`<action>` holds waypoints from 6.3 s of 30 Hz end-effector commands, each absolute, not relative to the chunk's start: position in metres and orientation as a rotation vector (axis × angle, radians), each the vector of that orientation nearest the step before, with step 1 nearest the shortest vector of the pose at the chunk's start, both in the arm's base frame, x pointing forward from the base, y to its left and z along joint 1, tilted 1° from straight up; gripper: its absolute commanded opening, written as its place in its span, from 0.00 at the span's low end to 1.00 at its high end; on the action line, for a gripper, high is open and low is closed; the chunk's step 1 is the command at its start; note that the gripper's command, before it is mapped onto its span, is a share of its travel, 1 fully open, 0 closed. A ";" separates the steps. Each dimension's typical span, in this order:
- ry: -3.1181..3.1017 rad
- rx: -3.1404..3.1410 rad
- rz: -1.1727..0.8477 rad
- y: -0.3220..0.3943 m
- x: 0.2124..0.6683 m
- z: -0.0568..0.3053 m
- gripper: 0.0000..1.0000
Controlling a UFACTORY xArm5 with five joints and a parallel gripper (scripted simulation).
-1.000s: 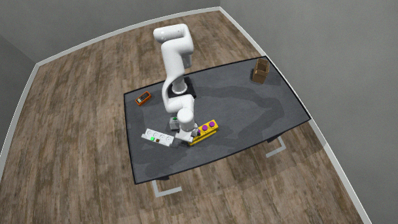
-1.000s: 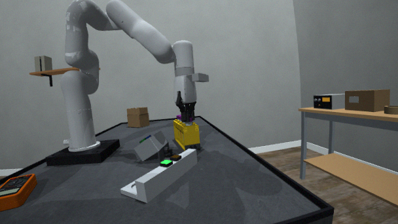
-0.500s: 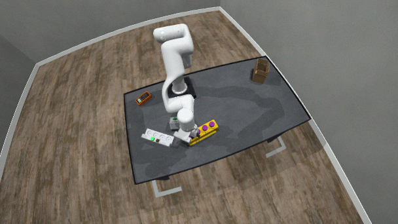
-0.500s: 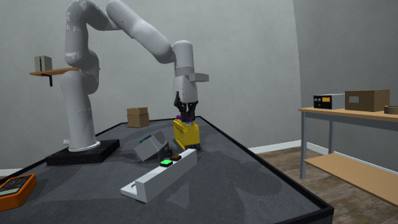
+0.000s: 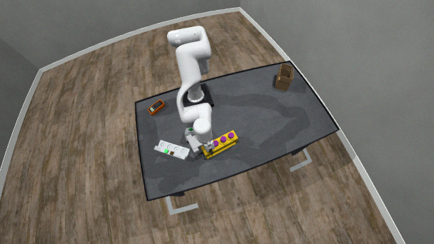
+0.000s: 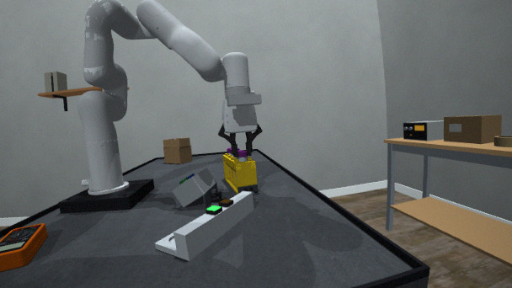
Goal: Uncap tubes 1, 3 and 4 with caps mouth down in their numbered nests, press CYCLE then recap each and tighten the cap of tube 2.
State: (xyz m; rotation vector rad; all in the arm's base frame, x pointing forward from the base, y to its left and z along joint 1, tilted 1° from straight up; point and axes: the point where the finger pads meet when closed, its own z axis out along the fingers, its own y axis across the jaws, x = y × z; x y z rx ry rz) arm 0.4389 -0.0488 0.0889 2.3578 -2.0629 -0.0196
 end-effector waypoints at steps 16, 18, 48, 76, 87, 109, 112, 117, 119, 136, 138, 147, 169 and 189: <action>-2.802 1.403 -0.015 -0.049 0.440 0.089 0.00; -2.802 1.403 -0.015 -0.049 0.440 0.089 0.00; -1.975 2.438 -0.018 -0.049 0.440 0.090 0.46; -0.992 2.982 -0.020 -0.049 0.440 0.090 0.00; -1.139 2.928 -0.020 -0.049 0.440 0.089 0.00; -2.399 2.019 -0.017 -0.049 0.440 0.089 0.00; -2.496 1.897 -0.017 -0.049 0.440 0.089 0.00; -2.672 1.637 -0.016 -0.049 0.440 0.088 0.00; -2.750 1.502 -0.015 -0.049 0.440 0.088 0.00; -2.802 1.403 -0.015 -0.049 0.440 0.088 0.46; -2.802 1.403 -0.015 -0.049 0.440 0.088 0.46; -2.526 1.856 -0.016 -0.049 0.440 0.089 0.46; -1.162 2.918 -0.019 -0.049 0.440 0.089 0.46; -1.120 2.935 -0.020 -0.049 0.440 0.089 0.00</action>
